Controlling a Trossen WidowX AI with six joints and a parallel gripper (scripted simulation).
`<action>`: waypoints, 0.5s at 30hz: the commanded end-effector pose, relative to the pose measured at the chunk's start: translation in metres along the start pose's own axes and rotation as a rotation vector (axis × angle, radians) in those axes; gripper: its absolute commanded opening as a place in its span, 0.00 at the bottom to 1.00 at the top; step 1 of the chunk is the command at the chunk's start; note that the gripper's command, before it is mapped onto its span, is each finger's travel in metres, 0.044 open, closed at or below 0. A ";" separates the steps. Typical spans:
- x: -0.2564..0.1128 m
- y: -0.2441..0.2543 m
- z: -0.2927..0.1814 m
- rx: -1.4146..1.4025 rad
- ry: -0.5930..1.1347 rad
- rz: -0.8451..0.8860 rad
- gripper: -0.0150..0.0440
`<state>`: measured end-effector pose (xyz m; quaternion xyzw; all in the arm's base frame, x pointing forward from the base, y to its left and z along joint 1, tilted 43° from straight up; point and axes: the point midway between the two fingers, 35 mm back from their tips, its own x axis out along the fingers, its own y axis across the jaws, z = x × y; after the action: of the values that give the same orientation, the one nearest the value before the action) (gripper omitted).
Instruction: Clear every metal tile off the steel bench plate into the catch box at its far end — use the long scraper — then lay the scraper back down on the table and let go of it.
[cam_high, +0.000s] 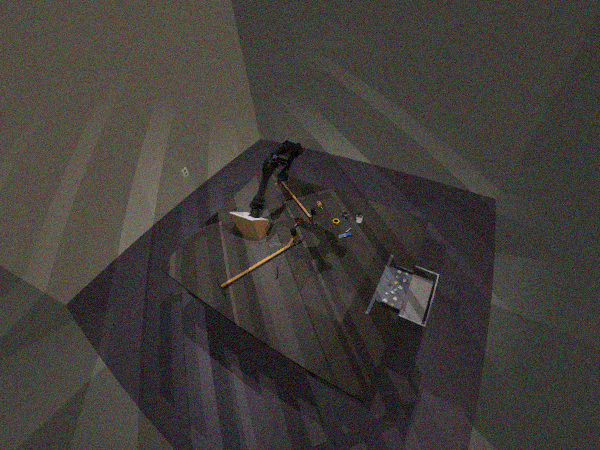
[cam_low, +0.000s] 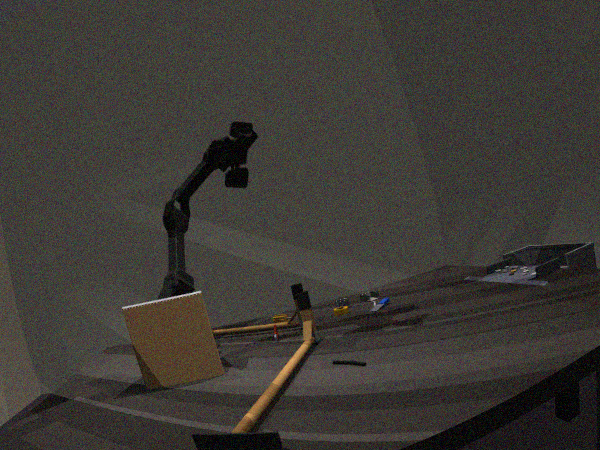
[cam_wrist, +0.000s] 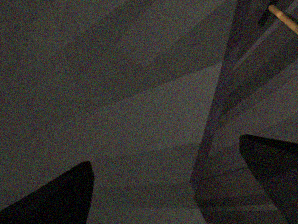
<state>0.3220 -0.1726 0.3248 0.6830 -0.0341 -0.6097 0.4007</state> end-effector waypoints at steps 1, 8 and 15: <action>0.000 0.000 0.000 0.000 -0.001 0.001 0.98; -0.003 0.013 0.002 0.006 -0.051 0.040 1.00; -0.005 0.025 0.004 0.013 -0.105 0.085 1.00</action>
<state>0.3268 -0.1858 0.3408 0.6560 -0.0762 -0.6244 0.4171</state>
